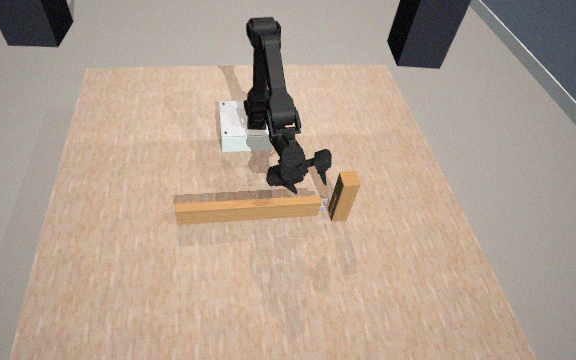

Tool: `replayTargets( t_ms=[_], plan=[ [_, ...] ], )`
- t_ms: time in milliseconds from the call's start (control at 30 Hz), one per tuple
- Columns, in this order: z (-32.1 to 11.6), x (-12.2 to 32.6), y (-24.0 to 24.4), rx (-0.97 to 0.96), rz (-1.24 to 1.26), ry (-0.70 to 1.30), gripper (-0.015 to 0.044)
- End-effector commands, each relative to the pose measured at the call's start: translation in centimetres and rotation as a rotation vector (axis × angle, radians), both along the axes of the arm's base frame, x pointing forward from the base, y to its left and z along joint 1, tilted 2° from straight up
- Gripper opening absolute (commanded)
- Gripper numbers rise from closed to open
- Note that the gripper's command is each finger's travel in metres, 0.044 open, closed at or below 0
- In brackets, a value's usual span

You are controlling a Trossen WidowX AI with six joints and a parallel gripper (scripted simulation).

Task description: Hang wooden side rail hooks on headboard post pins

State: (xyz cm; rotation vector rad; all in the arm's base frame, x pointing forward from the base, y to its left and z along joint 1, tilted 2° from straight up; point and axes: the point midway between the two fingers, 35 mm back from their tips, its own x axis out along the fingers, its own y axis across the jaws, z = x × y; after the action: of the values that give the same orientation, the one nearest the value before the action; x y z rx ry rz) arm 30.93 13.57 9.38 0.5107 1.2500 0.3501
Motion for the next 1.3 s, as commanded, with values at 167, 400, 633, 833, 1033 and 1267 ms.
replayTargets(
  t_ms=[167, 400, 633, 833, 1033, 1267],
  plan=[
    [1.2, 1.0, -2.2, -0.185, -1.026, 0.531, 0.044],
    [1.9, 0.9, -2.8, -0.205, -1.322, 0.579, 0.044],
    [1.9, 0.9, -2.8, -0.205, -1.322, 0.579, 0.044],
    [1.9, 0.9, -2.8, -0.205, -1.322, 0.579, 0.044],
    [1.9, 0.9, -2.8, -0.205, -1.322, 0.579, 0.044],
    [-1.4, 1.1, -2.8, -0.205, -1.322, 0.579, 0.044]
  ],
)
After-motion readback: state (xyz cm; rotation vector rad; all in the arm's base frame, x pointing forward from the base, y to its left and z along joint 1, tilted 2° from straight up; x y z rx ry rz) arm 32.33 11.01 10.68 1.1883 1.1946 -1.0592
